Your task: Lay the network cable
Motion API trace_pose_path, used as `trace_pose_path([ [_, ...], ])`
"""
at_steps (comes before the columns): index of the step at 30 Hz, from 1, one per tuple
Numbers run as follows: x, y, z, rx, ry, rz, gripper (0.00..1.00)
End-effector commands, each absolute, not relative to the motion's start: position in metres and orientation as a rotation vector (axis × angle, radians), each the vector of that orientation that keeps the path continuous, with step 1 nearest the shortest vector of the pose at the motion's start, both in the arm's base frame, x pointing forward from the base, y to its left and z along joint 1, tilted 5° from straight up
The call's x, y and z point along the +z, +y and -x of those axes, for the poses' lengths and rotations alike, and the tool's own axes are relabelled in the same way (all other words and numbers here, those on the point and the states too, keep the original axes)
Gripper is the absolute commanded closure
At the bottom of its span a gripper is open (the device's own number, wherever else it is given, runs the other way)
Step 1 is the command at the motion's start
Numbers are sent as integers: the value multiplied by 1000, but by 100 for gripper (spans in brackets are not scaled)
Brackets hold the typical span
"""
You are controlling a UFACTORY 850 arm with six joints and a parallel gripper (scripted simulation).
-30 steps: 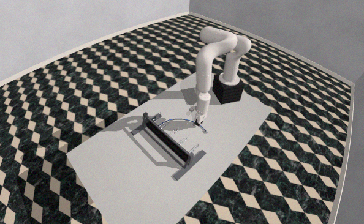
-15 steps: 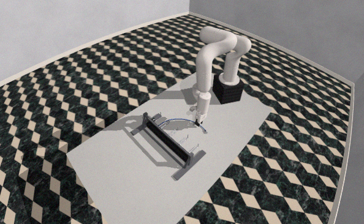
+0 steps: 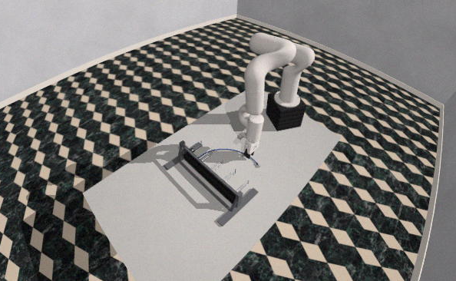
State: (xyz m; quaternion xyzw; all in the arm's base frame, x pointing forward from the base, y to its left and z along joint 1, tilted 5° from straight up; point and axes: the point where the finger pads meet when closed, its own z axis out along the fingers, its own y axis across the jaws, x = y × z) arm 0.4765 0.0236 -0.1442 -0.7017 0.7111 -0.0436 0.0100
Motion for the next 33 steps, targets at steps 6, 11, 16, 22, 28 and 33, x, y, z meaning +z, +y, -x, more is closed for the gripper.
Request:
trace_pose_path([
  [6, -145, 24, -477, -137, 2218, 2189, 65],
  [11, -146, 24, -478, -137, 2218, 2189, 65],
  [16, -148, 24, -478, -137, 2218, 2189, 65],
  [22, -150, 23, -478, -137, 2218, 2189, 65],
  [28, -151, 23, -478, -137, 2218, 2189, 65],
  [33, -152, 23, -478, -137, 2218, 2189, 65],
])
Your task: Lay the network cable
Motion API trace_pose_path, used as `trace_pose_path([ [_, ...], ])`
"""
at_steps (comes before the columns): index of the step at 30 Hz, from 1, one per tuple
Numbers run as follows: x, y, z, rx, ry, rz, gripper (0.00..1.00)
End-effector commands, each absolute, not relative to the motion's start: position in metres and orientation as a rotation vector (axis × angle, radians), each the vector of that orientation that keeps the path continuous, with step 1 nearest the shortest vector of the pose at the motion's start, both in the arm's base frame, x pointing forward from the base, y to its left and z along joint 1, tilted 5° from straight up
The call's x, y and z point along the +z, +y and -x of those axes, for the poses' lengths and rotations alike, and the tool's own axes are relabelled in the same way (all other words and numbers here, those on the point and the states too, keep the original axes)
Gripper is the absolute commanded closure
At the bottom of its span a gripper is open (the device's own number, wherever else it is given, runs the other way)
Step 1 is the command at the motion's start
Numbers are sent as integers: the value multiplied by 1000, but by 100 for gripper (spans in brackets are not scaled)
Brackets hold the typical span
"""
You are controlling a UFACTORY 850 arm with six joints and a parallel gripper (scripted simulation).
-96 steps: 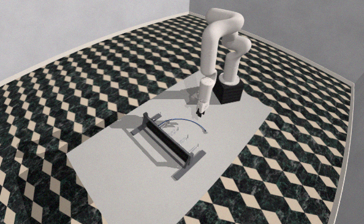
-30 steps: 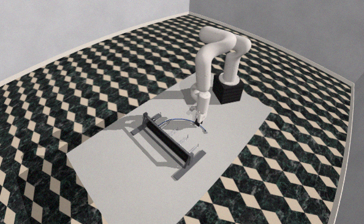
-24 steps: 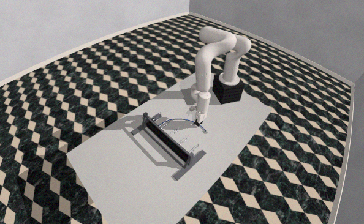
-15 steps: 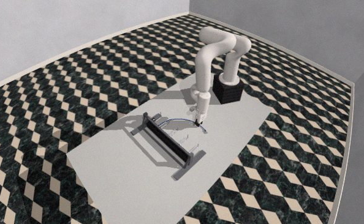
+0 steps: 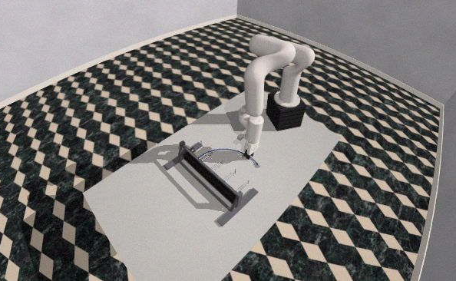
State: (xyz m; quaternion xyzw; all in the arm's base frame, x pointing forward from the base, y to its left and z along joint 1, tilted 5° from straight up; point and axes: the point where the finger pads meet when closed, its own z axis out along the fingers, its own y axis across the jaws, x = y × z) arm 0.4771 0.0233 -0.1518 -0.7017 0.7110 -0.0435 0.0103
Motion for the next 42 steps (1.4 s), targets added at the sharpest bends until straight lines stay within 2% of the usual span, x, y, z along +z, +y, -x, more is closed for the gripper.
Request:
trace_pose_path([
  [1, -152, 23, -478, -137, 2218, 2189, 65],
  [26, -153, 23, -478, -137, 2218, 2189, 65],
  [27, -153, 23, -478, -137, 2218, 2189, 100],
  [42, -153, 23, -478, -137, 2218, 2189, 100],
])
